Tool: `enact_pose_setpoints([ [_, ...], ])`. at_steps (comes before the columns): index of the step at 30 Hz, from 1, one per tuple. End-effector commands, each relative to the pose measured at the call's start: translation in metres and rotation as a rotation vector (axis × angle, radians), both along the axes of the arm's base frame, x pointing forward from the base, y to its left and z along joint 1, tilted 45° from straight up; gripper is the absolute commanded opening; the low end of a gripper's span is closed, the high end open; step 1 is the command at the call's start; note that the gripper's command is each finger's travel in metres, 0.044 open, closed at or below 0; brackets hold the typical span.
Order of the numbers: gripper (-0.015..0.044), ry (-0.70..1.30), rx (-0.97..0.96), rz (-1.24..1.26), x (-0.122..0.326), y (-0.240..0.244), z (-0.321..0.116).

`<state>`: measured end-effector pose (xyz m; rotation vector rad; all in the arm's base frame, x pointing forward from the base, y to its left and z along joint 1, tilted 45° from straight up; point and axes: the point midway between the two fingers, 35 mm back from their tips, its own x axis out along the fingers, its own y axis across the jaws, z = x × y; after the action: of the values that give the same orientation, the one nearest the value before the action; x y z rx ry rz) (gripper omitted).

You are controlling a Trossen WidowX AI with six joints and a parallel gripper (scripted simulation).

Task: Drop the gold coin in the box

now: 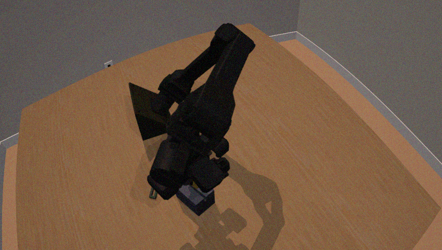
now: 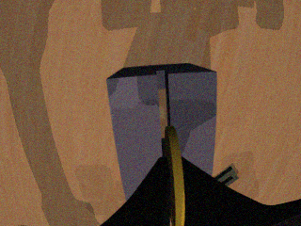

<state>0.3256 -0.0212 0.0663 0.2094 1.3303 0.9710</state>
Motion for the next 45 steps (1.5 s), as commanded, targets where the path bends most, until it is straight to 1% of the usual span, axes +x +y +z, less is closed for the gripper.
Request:
enact_pose_setpoints([
  [1, 0.0, 0.004, 0.006, -0.006, 0.0, 0.002, -0.002],
  [9, 0.0, 0.004, 0.006, -0.006, -0.001, 0.006, -0.005],
  [15, 0.0157, 0.0, 0.0, 0.0, 0.0, 0.004, -0.004],
  [24, 0.0161, 0.0, 0.0, 0.0, 0.0, 0.004, -0.004],
  [34, 0.0423, 0.018, 0.002, -0.017, 0.001, -0.014, 0.014],
  [35, 0.044, 0.038, 0.004, -0.037, 0.001, -0.021, 0.021],
  [38, 0.044, 0.076, 0.011, -0.073, 0.001, -0.034, 0.033],
  [45, 0.044, 0.076, 0.011, -0.073, 0.001, -0.034, 0.033],
])
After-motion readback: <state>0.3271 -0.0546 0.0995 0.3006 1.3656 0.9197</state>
